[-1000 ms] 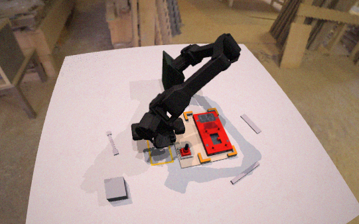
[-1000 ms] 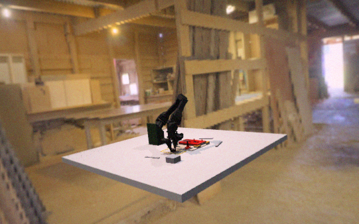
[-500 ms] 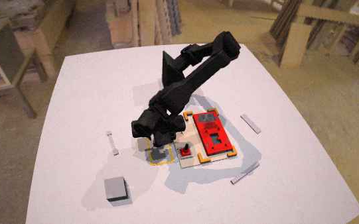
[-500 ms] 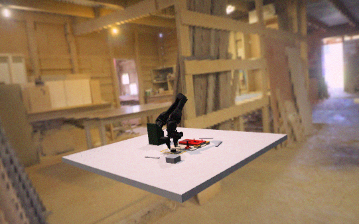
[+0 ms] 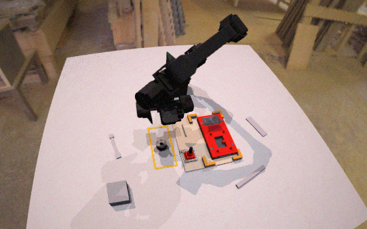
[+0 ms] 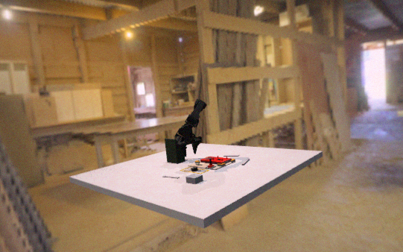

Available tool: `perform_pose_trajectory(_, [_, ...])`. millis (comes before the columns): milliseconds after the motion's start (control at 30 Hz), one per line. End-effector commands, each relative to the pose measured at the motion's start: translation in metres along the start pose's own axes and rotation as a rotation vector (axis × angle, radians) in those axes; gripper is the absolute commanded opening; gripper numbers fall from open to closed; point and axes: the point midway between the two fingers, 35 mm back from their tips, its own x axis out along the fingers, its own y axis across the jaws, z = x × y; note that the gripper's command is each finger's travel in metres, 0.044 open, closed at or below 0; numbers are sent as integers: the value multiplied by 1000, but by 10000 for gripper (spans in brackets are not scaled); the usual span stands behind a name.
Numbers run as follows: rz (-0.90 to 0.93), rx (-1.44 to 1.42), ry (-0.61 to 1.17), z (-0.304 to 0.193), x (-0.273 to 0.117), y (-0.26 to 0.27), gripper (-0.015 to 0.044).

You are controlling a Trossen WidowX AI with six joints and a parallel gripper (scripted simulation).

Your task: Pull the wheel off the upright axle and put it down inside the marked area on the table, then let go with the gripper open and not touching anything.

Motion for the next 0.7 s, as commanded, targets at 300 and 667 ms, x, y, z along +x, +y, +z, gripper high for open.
perform_pose_trajectory(300, [0, -2, 5, -41, -21, 18, 440])
perform_pose_trajectory(667, [0, -2, 5, -41, -21, 18, 440])
